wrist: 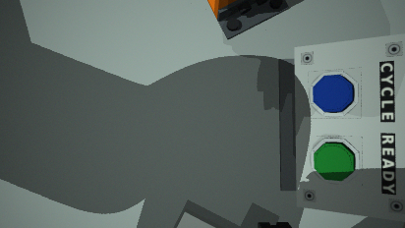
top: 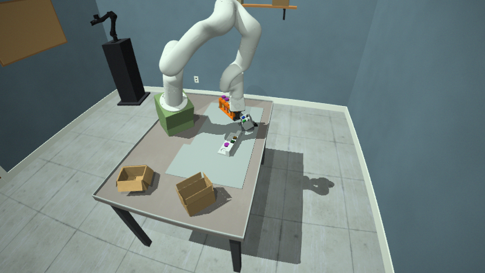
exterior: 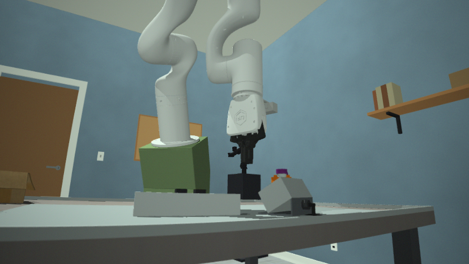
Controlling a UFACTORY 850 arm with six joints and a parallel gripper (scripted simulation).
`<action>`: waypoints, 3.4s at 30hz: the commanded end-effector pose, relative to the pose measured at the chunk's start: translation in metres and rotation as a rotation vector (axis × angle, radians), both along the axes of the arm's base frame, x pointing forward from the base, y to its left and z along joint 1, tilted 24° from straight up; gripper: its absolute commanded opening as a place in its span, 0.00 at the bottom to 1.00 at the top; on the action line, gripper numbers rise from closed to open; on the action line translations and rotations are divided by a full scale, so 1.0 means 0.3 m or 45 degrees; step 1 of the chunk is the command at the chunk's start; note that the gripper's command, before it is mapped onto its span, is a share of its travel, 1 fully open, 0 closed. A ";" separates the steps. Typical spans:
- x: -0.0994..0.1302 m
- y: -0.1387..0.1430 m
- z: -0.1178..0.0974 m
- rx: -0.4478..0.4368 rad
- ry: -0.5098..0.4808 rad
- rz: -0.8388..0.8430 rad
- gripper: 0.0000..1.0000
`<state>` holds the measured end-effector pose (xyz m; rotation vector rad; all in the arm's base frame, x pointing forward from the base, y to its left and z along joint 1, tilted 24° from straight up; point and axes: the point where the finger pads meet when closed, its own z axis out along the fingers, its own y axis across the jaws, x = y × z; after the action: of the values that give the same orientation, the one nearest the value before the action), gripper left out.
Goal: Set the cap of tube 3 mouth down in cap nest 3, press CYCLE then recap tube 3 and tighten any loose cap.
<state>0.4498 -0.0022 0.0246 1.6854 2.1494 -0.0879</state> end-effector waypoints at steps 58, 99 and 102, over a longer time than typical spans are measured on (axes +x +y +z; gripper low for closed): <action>0.148 0.255 -0.184 0.001 -0.008 0.000 0.00; 0.159 0.244 -0.219 0.001 -0.008 0.000 0.00; 0.154 0.249 -0.202 0.001 -0.008 0.000 0.00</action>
<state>0.4969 0.0707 -0.0409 1.6842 2.1453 -0.0835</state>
